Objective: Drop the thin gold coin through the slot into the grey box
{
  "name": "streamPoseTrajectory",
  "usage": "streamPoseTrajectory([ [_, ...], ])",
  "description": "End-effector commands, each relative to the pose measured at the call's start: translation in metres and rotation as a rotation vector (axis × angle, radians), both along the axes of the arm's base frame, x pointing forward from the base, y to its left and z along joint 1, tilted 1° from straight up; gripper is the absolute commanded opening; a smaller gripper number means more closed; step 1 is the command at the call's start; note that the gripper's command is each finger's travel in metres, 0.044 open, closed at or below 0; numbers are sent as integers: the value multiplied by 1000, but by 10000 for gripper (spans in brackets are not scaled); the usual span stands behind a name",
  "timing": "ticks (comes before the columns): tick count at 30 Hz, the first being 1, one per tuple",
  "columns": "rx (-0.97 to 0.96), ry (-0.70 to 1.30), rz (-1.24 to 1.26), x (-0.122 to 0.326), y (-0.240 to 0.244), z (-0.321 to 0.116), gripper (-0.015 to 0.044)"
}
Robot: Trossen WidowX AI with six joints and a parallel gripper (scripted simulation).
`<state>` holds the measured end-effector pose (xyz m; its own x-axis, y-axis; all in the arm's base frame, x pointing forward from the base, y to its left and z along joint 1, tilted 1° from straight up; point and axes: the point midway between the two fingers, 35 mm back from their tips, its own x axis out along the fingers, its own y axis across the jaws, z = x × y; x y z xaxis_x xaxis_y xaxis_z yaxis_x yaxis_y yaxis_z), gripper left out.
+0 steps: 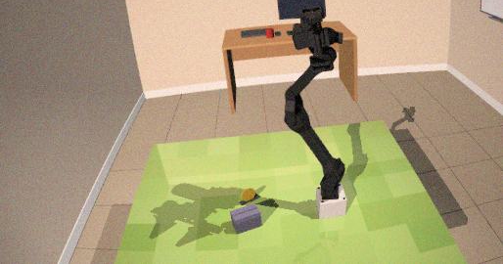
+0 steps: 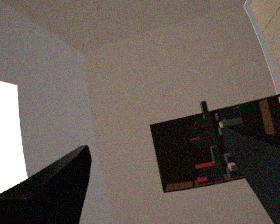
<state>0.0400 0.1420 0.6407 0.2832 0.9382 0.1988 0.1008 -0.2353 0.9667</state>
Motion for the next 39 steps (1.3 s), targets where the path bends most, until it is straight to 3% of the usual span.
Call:
streamPoseTrajectory([
  [1,0,-9,-7,-1,0,0,374],
  [9,-63,-390,-294,-22,20,3,164],
  [17,-169,-666,-524,-22,52,-3,161],
  [25,-422,-1033,-694,-8,111,-29,161],
  [31,-698,-1280,-760,31,156,-66,161],
  [39,-1130,-1495,-737,115,186,-132,161],
])
